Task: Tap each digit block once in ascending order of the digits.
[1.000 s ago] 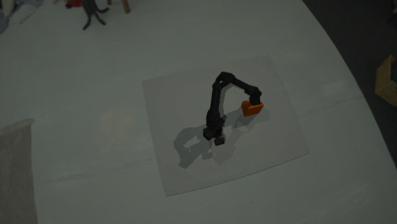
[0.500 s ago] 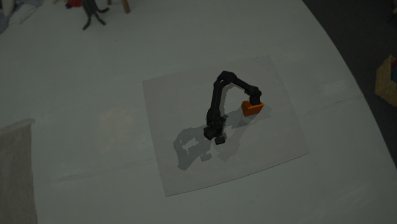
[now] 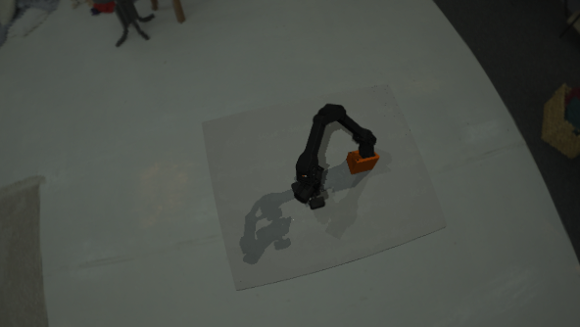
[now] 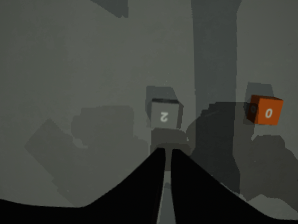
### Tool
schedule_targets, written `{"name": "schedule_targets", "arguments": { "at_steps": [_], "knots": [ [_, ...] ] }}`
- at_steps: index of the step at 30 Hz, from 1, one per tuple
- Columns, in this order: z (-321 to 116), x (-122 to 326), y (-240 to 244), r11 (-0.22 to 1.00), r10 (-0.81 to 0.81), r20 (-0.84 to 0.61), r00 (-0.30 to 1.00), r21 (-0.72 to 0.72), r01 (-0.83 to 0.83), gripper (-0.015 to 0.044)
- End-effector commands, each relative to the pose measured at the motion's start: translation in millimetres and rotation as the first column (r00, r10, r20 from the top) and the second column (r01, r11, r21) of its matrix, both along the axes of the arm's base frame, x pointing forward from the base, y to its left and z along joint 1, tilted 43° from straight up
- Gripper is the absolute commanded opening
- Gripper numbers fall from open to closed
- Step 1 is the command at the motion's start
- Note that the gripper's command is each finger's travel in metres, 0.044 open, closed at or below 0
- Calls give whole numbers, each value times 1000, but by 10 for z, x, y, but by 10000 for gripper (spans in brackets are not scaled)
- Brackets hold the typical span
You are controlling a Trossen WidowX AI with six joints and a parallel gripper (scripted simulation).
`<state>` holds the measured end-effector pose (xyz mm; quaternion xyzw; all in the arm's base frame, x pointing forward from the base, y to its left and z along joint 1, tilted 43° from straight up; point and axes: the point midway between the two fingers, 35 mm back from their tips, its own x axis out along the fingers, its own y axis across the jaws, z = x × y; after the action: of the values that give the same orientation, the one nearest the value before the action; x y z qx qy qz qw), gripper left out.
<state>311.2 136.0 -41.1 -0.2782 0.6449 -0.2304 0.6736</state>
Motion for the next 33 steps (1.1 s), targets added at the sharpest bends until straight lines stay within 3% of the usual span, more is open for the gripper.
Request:
{"name": "schedule_targets", "arguments": {
  "at_steps": [1,8,17,21,27,33],
  "knots": [
    [263,35,-238,1000,-9,-5,1000,4,9,20],
    [1007,-91,-999,1000,-5,-7,1000,11,5,20],
    [1604,-644,-1833,1000,-11,-7,1000,-15,11,20],
    [1591,-652,-1864,1000,-11,-7,1000,-15,11,20],
    [1044,-617,-2384,1000,-11,-6,1000,-18,11,20],
    [1010,-618,-2418,1000,-11,-6,1000,-19,11,20]
  ]
}}
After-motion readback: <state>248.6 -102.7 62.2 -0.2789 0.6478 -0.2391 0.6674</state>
